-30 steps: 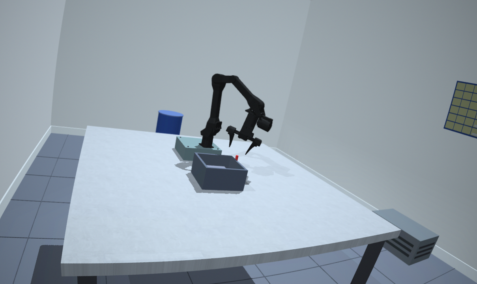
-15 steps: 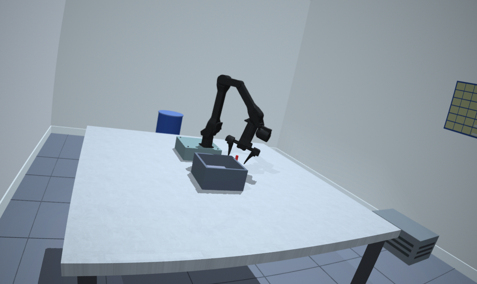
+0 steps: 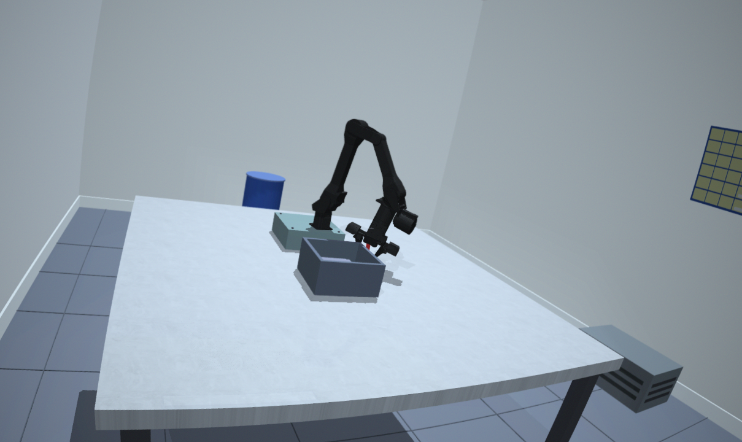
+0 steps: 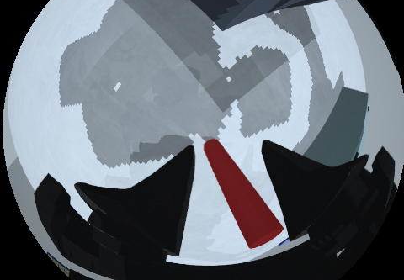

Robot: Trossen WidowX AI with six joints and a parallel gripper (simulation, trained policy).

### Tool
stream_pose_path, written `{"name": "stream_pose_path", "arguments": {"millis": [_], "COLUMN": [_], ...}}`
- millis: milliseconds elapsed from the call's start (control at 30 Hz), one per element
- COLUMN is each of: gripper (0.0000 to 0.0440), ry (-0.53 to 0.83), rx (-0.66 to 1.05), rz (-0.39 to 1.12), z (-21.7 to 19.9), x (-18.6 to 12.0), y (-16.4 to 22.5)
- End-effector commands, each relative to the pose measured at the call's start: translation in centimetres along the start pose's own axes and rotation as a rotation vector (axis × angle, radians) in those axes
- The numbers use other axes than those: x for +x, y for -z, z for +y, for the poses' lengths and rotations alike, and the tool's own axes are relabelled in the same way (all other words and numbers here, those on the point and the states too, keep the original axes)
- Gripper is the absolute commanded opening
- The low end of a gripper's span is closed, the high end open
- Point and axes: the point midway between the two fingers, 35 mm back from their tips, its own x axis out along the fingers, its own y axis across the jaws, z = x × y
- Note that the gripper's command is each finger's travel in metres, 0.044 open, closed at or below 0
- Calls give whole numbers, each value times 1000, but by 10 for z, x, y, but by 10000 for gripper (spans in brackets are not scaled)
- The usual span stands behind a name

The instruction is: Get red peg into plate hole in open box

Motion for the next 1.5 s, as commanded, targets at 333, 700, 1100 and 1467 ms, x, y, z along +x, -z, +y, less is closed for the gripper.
{"name": "stream_pose_path", "arguments": {"millis": [333, 700, 1100, 1467], "gripper": [0, 0, 0, 0], "ry": [64, 37, 0, -5], "rx": [-13, 3, 68, 199], "rz": [-20, -115, -204, -245], "z": [-4, -4, -10, -28], "x": [3, -37, -90, -112], "y": [-9, -40, -82, -129]}}
